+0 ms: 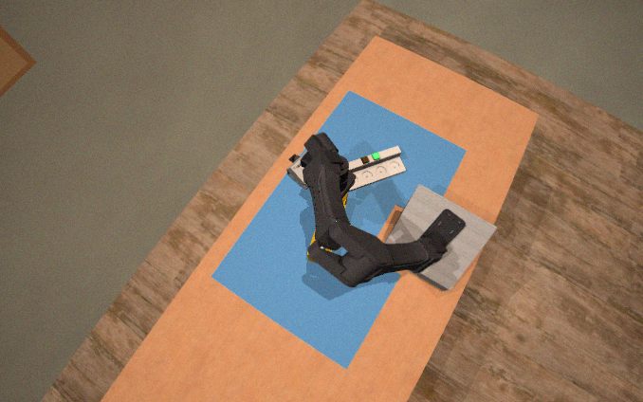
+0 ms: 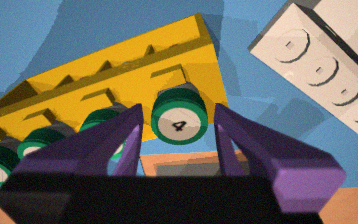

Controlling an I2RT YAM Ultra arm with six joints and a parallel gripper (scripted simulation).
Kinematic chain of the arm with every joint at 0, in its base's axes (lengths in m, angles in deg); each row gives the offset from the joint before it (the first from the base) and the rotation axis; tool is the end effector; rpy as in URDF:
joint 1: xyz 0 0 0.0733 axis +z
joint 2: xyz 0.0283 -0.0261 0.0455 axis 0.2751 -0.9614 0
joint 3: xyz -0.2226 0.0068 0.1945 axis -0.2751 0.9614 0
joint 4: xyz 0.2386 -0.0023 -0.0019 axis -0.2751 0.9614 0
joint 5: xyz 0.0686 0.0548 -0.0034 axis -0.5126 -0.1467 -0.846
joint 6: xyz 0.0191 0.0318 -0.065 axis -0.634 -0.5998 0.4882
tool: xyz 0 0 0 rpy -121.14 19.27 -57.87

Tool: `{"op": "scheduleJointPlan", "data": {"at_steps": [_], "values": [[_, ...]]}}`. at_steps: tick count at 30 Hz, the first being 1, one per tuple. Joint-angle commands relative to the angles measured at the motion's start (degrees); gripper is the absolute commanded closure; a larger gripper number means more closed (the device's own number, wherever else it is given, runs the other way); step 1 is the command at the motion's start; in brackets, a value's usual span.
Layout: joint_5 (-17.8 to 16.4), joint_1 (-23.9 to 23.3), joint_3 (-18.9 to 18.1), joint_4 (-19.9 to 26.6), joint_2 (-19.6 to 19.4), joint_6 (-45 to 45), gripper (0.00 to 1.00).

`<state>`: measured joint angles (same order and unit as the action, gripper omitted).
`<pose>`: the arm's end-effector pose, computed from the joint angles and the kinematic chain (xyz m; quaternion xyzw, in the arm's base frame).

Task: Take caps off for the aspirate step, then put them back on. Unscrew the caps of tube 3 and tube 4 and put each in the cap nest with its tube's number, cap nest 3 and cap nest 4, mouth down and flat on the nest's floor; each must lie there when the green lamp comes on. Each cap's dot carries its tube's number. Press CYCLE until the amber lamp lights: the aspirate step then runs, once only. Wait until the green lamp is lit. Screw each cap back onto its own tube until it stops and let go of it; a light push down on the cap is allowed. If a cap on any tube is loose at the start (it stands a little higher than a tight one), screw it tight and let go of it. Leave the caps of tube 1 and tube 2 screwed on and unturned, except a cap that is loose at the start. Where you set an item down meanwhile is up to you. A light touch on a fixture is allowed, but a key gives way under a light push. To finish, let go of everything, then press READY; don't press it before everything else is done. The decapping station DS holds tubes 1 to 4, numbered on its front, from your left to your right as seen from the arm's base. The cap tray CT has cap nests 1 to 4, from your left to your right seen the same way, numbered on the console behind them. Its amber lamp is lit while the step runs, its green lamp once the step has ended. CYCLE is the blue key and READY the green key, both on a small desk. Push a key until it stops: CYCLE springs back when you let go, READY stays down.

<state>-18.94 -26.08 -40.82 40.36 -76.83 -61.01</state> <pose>0.3105 -0.0112 0.1232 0.0287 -0.9207 -0.3861 0.0488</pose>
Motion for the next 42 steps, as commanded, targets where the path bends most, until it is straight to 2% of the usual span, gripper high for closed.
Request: {"op": "scheduleJointPlan", "data": {"at_steps": [1, 15, 22, 24, 39, 42], "values": [[0.02, -1.01, -0.24, 0.01, 0.48, 2.13, 1.00], [0.03, -1.02, -0.24, 0.02, 0.48, 2.13, 1.00], [0.02, -0.98, -0.20, -0.07, 0.47, -11.28, 1.00], [0.02, -0.98, -0.20, -0.07, 0.47, -11.28, 1.00], [-0.01, -0.89, -0.09, -0.28, 0.44, -40.05, 1.00], [-0.01, -0.88, -0.08, -0.30, 0.44, -41.97, 1.00]]}}
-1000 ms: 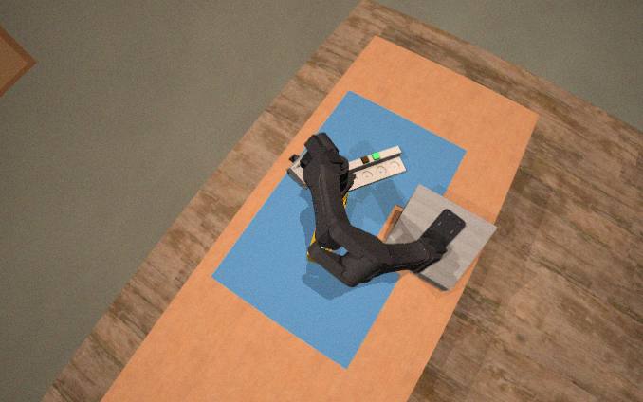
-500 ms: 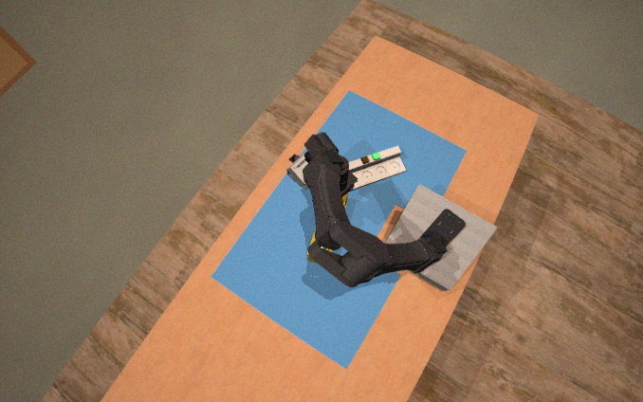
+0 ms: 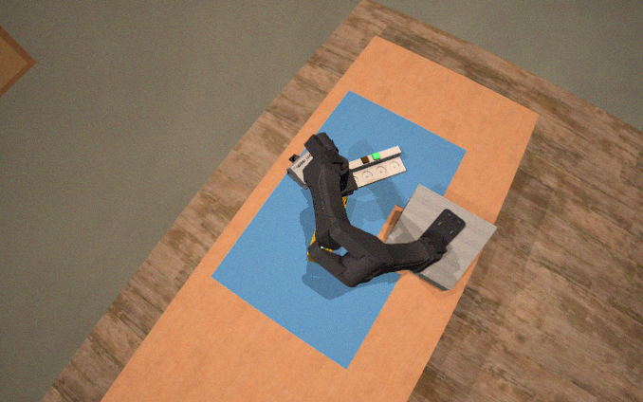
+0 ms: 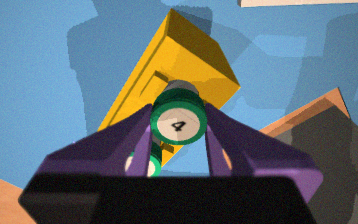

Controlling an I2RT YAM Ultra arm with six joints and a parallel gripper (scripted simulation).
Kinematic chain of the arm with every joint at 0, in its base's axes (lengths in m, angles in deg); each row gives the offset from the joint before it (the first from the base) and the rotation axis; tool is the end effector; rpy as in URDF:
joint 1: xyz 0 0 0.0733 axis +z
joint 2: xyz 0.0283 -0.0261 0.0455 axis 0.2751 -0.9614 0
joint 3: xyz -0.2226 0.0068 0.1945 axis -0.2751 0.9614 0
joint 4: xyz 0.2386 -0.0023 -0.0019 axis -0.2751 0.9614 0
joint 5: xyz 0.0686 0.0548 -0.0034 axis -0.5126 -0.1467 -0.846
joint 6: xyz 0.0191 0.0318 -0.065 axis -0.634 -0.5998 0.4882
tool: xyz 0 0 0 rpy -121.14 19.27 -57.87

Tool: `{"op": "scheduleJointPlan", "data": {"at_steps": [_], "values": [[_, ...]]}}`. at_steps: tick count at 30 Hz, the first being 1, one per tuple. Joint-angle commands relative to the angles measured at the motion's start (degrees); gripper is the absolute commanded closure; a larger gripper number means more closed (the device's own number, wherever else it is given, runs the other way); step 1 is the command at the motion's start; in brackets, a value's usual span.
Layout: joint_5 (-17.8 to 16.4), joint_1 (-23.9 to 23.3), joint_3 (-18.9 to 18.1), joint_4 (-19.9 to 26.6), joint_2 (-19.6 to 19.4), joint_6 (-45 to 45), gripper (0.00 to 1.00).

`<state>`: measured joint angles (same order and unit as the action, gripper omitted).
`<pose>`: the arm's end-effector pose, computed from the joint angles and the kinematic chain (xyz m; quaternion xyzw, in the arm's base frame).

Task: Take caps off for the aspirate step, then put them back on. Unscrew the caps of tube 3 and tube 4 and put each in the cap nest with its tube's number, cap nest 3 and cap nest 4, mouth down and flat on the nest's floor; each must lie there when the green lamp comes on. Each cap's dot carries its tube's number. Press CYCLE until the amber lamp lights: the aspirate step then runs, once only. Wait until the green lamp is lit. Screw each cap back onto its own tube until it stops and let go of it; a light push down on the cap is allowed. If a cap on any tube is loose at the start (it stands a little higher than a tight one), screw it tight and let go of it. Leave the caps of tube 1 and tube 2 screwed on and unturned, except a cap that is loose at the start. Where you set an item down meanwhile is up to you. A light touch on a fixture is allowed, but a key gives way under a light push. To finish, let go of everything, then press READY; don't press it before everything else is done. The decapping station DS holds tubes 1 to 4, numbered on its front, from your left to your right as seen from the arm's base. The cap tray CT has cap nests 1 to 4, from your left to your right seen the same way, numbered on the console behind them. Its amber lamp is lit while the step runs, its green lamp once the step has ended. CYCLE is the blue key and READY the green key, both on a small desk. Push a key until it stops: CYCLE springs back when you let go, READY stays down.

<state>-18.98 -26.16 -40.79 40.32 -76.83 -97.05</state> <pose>0.3104 -0.0116 0.1231 -0.2581 -0.8841 -0.3526 0.1655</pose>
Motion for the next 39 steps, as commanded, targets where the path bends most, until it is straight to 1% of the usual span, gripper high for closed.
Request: {"op": "scheduleJointPlan", "data": {"at_steps": [1, 6, 7, 19, 31, 33, 39], "values": [[0.03, -0.79, -0.10, -0.26, 0.44, -7.00, 1.00], [0.03, -0.80, -0.10, -0.25, 0.44, -7.00, 1.00], [0.03, -0.79, -0.10, -0.26, 0.44, -7.00, 0.51], [0.03, -0.79, -0.10, -0.26, 0.44, -7.01, 0.51], [0.06, -0.90, -0.23, 0.00, 0.47, 20.64, 0.51], [0.06, -0.90, -0.23, 0.00, 0.47, 20.64, 0.51], [0.06, -0.89, -0.23, 0.01, 0.49, 34.37, 0.51]]}}
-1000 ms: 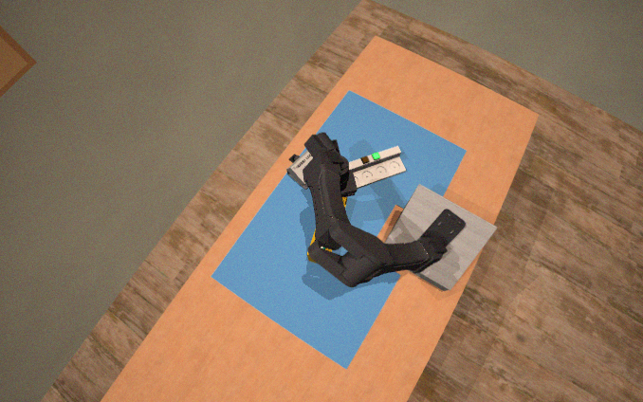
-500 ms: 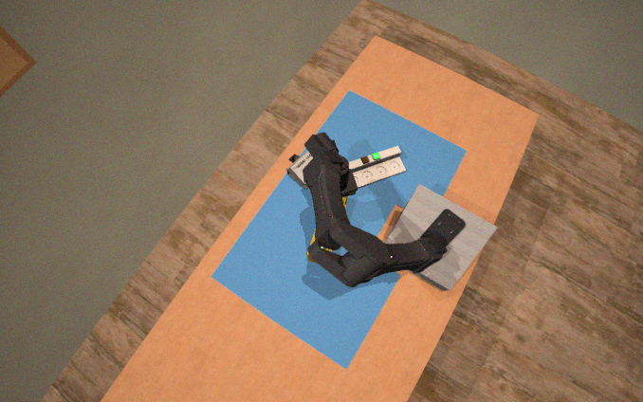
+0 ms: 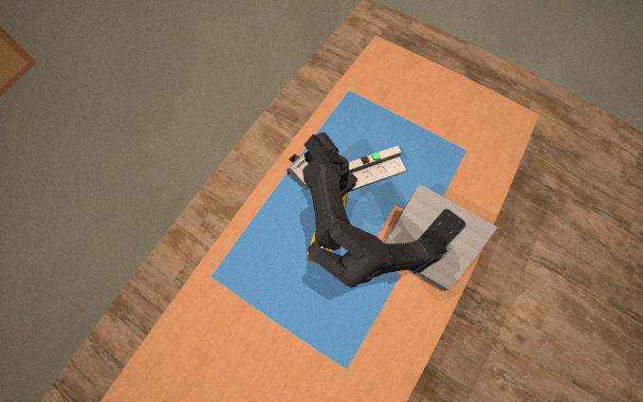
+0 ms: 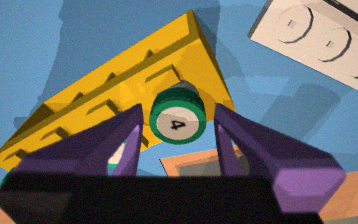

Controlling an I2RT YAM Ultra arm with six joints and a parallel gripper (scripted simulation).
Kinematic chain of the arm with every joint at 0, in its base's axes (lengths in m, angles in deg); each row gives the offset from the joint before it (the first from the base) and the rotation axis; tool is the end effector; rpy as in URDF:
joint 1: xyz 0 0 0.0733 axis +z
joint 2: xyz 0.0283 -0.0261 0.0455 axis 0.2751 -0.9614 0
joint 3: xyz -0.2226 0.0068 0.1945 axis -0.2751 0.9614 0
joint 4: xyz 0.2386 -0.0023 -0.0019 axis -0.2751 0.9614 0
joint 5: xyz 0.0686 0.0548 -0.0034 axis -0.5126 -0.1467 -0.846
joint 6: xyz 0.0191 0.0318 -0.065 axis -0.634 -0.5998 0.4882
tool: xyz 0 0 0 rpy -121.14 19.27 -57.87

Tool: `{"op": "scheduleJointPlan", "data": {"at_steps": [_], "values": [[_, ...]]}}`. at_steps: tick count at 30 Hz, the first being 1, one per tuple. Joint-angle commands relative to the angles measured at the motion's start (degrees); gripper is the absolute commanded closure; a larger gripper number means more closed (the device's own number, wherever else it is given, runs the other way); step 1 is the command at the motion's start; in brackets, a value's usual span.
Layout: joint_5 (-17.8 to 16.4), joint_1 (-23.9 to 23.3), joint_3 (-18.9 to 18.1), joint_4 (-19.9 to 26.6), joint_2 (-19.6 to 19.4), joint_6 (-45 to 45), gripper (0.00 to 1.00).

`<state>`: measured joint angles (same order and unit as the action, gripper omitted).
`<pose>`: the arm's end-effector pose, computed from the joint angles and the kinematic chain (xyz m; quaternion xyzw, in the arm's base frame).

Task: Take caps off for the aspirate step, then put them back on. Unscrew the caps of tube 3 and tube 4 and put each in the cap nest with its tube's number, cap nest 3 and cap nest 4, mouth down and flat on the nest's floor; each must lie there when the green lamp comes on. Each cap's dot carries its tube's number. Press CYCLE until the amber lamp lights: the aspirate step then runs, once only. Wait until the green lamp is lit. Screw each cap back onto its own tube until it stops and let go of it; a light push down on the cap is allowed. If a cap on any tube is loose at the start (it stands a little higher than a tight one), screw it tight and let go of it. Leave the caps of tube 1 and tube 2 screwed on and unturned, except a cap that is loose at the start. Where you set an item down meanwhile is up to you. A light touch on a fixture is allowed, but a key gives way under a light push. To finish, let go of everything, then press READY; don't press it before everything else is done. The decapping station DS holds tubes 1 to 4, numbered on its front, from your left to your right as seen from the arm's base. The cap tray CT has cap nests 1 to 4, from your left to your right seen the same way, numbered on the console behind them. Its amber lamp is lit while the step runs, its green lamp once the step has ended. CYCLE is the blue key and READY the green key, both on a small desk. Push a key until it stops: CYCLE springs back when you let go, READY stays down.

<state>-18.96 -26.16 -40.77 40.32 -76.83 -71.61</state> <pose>0.3103 -0.0116 0.1230 -0.0572 -0.9193 -0.3802 0.0840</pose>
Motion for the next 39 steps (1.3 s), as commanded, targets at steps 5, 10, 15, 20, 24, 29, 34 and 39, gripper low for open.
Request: {"op": "scheduleJointPlan", "data": {"at_steps": [5, 10, 15, 20, 24, 29, 34, 39], "values": [[0.02, -0.85, -0.25, 0.02, 0.54, 12.63, 0.51], [0.02, -0.85, -0.28, 0.05, 0.55, 12.63, 1.00], [0.02, -0.85, -0.28, 0.06, 0.55, 12.63, 1.00], [0.02, -0.85, -0.28, 0.06, 0.55, 12.63, 1.00], [0.02, -0.85, -0.28, 0.05, 0.54, 10.73, 1.00], [0.02, -0.84, -0.27, 0.03, 0.53, 4.98, 1.00], [0.01, -0.80, -0.22, -0.06, 0.53, -4.62, 1.00], [0.00, -0.77, -0.19, -0.13, 0.52, -14.21, 1.00]]}}
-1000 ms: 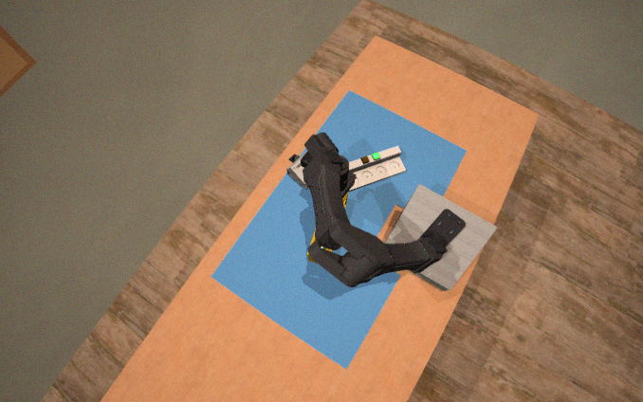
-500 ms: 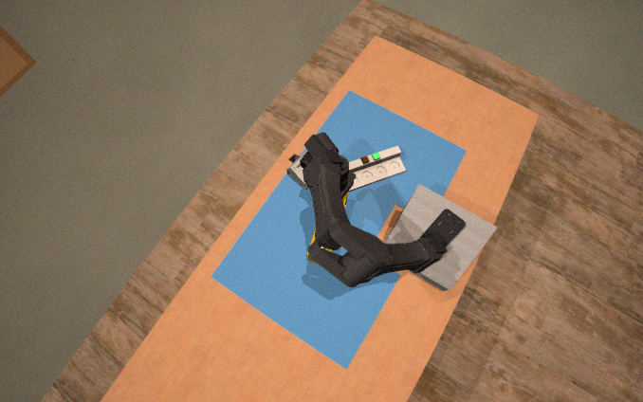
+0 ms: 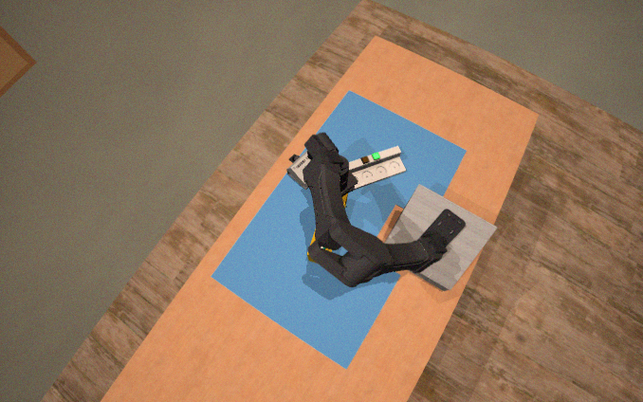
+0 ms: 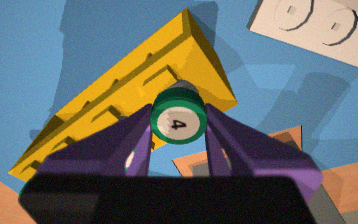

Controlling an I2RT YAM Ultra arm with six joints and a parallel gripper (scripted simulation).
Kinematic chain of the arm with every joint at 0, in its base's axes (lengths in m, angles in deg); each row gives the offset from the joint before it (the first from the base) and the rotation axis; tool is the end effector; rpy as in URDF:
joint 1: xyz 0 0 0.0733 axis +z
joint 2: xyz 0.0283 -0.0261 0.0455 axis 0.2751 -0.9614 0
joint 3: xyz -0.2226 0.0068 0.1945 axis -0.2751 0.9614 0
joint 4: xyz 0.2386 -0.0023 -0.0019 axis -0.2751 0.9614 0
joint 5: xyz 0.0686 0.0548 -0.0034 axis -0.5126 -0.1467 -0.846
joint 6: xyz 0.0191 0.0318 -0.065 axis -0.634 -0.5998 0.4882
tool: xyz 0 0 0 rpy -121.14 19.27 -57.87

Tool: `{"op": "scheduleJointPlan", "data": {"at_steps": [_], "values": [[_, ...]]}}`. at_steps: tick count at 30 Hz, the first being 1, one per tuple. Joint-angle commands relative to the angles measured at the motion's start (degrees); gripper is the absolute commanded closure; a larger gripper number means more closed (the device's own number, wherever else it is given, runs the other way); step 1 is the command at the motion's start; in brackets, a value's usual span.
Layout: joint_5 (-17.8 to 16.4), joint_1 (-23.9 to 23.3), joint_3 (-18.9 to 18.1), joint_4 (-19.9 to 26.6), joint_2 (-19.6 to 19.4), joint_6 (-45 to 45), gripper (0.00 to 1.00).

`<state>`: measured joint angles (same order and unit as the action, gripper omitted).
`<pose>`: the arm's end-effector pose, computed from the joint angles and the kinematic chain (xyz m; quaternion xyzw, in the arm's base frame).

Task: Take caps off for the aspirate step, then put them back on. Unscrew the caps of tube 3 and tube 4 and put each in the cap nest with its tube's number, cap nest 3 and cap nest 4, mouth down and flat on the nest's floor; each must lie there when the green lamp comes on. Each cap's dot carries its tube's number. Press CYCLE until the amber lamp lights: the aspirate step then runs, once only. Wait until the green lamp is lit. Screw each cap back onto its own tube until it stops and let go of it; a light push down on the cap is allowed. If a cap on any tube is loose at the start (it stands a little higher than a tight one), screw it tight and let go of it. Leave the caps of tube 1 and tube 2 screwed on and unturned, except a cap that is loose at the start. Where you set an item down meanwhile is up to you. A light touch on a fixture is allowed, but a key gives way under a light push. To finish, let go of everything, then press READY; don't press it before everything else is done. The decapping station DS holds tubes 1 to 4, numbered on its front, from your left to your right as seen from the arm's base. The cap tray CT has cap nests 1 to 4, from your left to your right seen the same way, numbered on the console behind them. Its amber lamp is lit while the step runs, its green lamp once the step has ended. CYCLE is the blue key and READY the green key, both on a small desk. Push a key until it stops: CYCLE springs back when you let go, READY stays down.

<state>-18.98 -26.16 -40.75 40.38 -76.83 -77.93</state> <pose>0.3102 -0.0115 0.1230 -0.1080 -0.9146 -0.3752 0.1054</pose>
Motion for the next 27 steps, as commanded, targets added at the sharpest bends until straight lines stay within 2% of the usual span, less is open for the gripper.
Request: {"op": "scheduleJointPlan", "data": {"at_steps": [1, 12, 17, 18, 27], "values": [[0.02, -0.77, -0.20, -0.21, 0.52, -9.81, 1.00], [0.01, -0.71, -0.14, -0.33, 0.51, -26.23, 1.00], [0.01, -0.72, -0.14, -0.32, 0.51, -26.22, 1.00], [0.01, -0.72, -0.14, -0.32, 0.51, -26.22, 0.51], [0.01, -0.72, -0.15, -0.32, 0.50, -26.22, 0.51]]}}
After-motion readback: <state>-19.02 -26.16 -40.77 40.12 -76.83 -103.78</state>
